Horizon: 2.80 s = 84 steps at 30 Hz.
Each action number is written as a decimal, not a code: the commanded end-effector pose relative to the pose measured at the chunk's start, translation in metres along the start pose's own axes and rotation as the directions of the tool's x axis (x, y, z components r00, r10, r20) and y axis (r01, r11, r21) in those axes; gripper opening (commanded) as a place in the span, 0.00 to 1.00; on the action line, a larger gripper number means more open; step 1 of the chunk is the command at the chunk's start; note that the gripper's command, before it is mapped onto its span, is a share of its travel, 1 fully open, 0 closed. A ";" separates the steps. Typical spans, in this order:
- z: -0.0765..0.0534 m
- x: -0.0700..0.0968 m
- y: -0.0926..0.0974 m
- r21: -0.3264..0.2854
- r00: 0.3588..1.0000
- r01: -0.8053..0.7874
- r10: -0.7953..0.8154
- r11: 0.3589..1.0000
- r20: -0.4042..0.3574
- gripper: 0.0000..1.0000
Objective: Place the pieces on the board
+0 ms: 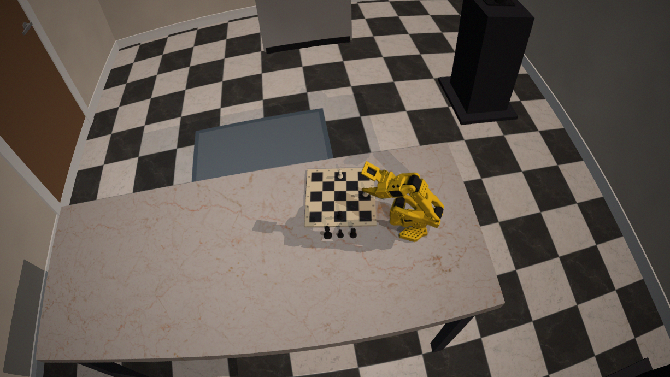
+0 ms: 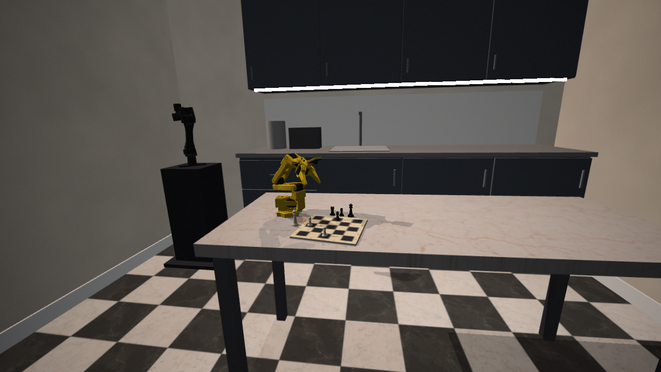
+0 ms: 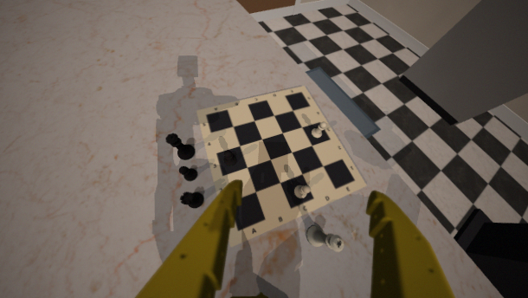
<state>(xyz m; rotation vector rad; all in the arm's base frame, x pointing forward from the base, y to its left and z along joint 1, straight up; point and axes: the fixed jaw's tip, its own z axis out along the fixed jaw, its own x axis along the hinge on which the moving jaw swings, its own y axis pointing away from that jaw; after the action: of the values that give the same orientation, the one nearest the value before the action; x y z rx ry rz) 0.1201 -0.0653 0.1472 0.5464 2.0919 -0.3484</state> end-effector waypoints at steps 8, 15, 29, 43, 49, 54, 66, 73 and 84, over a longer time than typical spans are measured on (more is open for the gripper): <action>0.006 0.015 0.009 -0.061 0.976 0.031 -0.043 0.998 -0.212 0.29; 0.011 0.038 0.026 -0.195 0.806 0.107 -0.200 0.975 -0.557 0.06; 0.011 0.044 0.030 -0.230 0.739 0.125 -0.245 0.965 -0.628 0.00; 0.010 0.046 0.031 -0.236 0.737 0.129 -0.252 0.963 -0.626 0.00; 0.010 0.048 0.031 -0.237 0.737 0.129 -0.253 0.963 -0.626 0.00; 0.010 0.048 0.031 -0.237 0.737 0.130 -0.253 0.963 -0.626 0.00; 0.013 0.053 0.031 -0.237 0.737 0.130 -0.253 0.963 -0.626 0.00; 0.023 0.068 0.032 -0.237 0.737 0.130 -0.253 0.963 -0.626 0.00; 0.040 0.094 0.033 -0.237 0.738 0.130 -0.253 0.963 -0.626 0.00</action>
<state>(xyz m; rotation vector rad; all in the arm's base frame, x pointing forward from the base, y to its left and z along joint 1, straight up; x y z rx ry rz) 0.1188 -0.0319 0.0555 0.3819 2.8516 -0.0754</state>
